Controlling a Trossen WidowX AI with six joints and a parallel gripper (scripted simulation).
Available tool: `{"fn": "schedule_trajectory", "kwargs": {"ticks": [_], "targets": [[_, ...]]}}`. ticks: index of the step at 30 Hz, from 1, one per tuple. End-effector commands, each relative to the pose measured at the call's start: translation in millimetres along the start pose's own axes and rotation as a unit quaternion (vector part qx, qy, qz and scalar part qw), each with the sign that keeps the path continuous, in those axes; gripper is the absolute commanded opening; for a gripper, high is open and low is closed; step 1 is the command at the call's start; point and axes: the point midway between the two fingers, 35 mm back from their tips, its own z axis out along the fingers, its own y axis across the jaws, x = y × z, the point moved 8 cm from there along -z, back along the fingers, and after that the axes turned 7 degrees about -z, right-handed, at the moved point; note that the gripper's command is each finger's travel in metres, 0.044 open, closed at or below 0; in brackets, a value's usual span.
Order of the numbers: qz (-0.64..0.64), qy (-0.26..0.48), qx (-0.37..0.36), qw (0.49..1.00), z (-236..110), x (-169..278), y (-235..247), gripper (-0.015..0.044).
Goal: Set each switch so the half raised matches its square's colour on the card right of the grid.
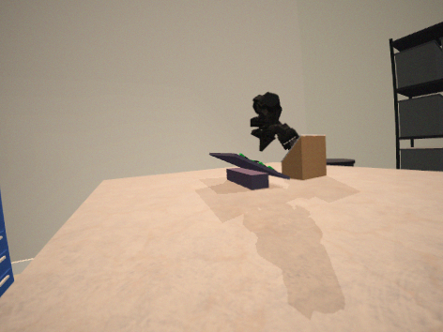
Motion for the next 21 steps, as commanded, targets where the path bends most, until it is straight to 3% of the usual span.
{"fn": "schedule_trajectory", "kwargs": {"ticks": [1, 6, 21], "targets": [[0.001, 0.001, 0.001, 1.0, -1, 8, -22, 0.0], [0.0, 0.001, 0.003, 1.0, 0, 24, -51, 0.0], [0.001, -0.013, 0.006, 1.0, 40, 27, -52, 0.0]]}}
